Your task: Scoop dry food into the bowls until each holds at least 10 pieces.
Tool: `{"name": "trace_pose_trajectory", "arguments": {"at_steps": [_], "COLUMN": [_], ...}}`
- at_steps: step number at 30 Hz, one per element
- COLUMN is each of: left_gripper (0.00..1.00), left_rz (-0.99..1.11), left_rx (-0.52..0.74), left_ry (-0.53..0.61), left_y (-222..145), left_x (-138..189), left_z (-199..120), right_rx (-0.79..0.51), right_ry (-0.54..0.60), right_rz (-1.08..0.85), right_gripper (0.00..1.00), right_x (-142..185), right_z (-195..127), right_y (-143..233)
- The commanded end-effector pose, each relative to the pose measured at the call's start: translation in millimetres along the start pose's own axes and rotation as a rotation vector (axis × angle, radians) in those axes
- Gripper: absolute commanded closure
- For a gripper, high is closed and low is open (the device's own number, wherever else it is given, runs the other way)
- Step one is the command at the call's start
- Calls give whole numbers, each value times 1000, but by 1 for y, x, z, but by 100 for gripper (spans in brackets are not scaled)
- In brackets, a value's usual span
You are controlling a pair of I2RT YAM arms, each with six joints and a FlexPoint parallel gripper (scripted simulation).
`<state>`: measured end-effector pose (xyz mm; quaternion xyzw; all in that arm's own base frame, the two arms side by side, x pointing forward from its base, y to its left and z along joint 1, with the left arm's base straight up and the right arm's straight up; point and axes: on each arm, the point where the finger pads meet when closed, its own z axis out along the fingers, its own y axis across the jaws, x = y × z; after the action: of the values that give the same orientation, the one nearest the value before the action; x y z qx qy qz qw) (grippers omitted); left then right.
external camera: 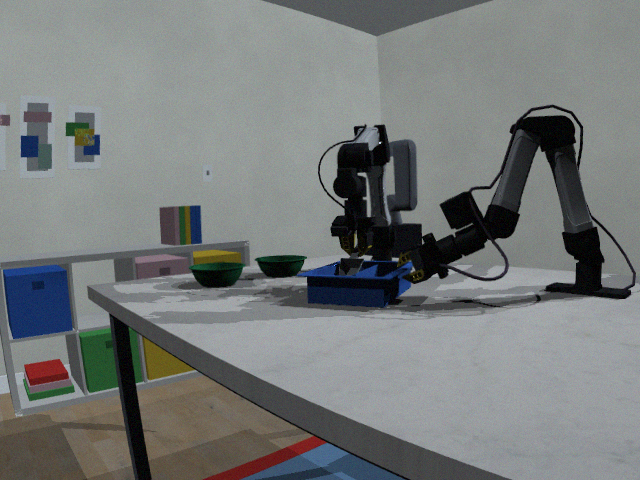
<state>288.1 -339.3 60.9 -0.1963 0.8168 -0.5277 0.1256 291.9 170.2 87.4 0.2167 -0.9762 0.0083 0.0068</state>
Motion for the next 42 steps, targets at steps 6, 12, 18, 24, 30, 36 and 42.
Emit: {"name": "trace_pose_trajectory", "arguments": {"at_steps": [6, 12, 18, 24, 30, 36, 42], "left_gripper": [72, 72, 72, 72, 72, 72, 72], "left_rz": [5, 4, 7, 12, 13, -9, 17], "left_rx": [33, 24, 36, 46, 49, -10, 58], "left_ry": [-12, -6, -2, 7, 2, 3, 5], "left_y": [-22, -24, -30, -39, -45, -19, -49], "left_x": [-3, -1, -1, 2, 0, 1, 2], "left_z": [-1, -1, -1, -2, -3, -3, -3], "right_rx": [9, 11, 5, 8, -48, -19, -3], "right_ry": [-23, -33, -71, -77, -49, -75, -55], "right_rz": [-11, -14, -18, -32, -33, -38, -46], "right_gripper": [100, 100, 100, 100, 100, 100, 100], "right_x": [-12, -11, -15, -16, -8, -16, -15], "right_z": [-1, -8, -14, -15, -20, -16, -11], "right_y": [-1, -1, 2, 0, 2, 3, 2]}}
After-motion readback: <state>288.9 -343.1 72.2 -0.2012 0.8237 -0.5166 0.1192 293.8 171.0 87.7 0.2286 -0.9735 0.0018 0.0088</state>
